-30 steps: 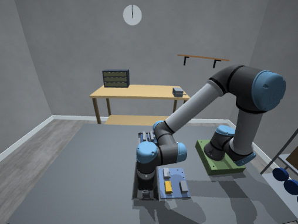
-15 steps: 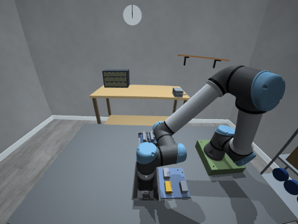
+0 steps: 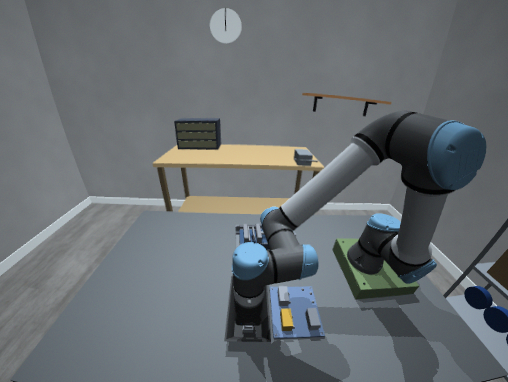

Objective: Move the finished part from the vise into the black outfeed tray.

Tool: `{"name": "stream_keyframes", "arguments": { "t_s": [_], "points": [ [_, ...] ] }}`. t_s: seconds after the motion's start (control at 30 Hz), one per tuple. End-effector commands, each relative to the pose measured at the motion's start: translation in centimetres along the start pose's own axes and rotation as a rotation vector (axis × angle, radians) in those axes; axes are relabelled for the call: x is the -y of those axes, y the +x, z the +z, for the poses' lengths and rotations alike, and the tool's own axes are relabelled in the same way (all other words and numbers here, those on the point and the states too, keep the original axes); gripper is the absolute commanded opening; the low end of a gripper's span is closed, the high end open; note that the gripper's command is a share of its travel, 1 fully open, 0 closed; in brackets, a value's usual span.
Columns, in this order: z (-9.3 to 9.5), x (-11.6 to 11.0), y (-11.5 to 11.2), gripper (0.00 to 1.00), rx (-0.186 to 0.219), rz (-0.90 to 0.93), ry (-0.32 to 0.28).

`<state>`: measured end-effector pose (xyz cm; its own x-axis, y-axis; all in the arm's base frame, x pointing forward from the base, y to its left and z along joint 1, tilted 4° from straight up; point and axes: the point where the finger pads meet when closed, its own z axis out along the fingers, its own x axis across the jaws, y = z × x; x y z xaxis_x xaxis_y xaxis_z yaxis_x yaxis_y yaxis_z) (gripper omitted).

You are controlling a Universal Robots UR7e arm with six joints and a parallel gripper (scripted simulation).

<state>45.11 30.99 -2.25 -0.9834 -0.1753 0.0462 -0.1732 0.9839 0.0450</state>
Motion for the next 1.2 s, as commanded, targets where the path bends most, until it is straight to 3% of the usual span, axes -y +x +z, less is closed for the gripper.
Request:
{"name": "stream_keyframes", "arguments": {
  "t_s": [0.0, 0.67, 0.7, 1.17],
  "points": [
    [-0.07, -0.01, -0.05, 0.00, 0.002, 0.000, 0.000],
    [-0.07, -0.01, -0.05, 0.00, 0.002, 0.000, 0.000],
    [-0.07, -0.01, -0.05, 1.00, 0.002, 0.000, 0.000],
    [-0.07, -0.01, -0.05, 1.00, 0.002, 0.000, 0.000]
  ]
}}
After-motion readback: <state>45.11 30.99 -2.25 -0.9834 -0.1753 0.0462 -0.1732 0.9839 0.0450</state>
